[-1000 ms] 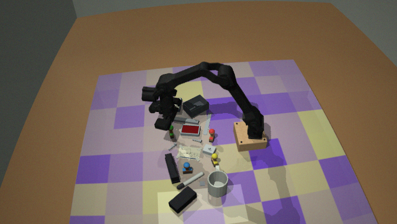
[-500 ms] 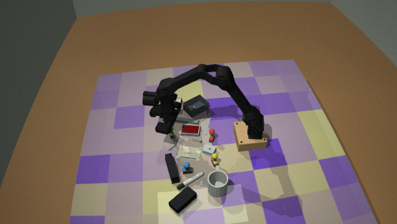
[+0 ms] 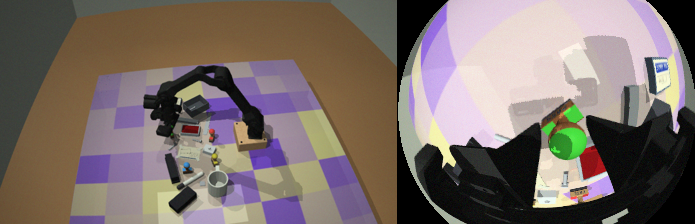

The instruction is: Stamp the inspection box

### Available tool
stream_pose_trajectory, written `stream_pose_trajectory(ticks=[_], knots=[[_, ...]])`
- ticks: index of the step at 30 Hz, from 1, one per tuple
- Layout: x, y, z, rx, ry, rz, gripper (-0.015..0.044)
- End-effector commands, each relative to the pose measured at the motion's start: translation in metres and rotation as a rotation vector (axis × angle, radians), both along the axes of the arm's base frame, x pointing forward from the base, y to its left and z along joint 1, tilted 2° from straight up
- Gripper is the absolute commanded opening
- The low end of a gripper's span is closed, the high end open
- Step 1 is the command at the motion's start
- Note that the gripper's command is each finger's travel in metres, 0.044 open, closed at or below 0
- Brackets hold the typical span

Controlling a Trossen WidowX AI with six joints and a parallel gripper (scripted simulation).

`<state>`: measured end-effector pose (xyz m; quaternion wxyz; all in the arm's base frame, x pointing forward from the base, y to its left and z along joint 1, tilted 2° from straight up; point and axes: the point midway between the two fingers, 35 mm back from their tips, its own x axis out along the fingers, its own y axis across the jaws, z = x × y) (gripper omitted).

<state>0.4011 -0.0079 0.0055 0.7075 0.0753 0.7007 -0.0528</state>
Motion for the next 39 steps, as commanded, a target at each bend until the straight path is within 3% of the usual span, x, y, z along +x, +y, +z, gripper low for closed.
stream_pose_trajectory(ticks=[1, 22, 25, 39], knots=[[0.000, 0.001, -0.003, 0.004, 0.004, -0.003, 0.0221], [0.000, 0.000, 0.000, 0.000, 0.000, 0.000, 0.0081], [0.000, 0.000, 0.000, 0.000, 0.001, 0.000, 0.0002], [0.001, 0.000, 0.007, -0.001, 0.001, 0.000, 0.0000]])
